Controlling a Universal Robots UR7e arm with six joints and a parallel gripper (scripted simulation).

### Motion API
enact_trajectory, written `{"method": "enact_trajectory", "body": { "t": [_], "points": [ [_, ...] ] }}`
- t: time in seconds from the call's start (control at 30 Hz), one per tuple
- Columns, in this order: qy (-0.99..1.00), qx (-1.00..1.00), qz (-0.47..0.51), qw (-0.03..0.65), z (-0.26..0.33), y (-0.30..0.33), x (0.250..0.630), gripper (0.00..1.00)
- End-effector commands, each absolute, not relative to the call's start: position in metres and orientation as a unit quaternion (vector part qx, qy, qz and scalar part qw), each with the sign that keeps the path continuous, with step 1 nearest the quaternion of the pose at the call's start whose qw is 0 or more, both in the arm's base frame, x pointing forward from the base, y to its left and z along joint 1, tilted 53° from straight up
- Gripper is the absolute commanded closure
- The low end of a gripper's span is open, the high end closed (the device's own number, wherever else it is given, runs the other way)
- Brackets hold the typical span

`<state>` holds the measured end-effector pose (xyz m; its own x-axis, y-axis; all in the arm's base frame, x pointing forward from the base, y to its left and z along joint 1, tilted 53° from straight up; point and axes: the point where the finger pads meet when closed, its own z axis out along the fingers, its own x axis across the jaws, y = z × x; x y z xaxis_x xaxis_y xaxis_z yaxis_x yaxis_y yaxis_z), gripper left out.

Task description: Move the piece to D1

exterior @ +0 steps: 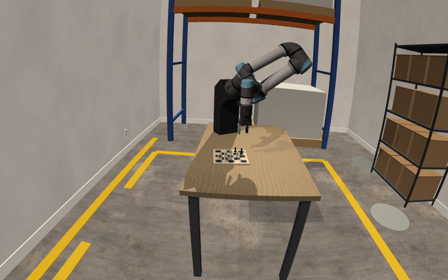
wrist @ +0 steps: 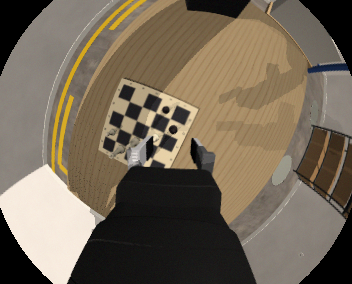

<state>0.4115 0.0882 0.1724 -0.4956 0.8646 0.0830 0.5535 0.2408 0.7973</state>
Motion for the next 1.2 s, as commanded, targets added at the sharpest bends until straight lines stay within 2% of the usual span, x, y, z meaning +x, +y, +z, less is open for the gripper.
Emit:
{"method": "enact_trajectory", "body": {
  "t": [0.0,0.53,0.97,1.17],
  "points": [
    [0.764,0.464,0.405,0.192,0.173,0.088,0.412,0.0],
    [0.728,0.518,0.418,0.162,0.169,0.09,0.413,0.0],
    [0.623,0.641,0.44,0.084,0.162,0.094,0.416,0.0],
    [0.536,0.715,0.448,0.027,0.158,0.097,0.42,0.0]
  ]
}}
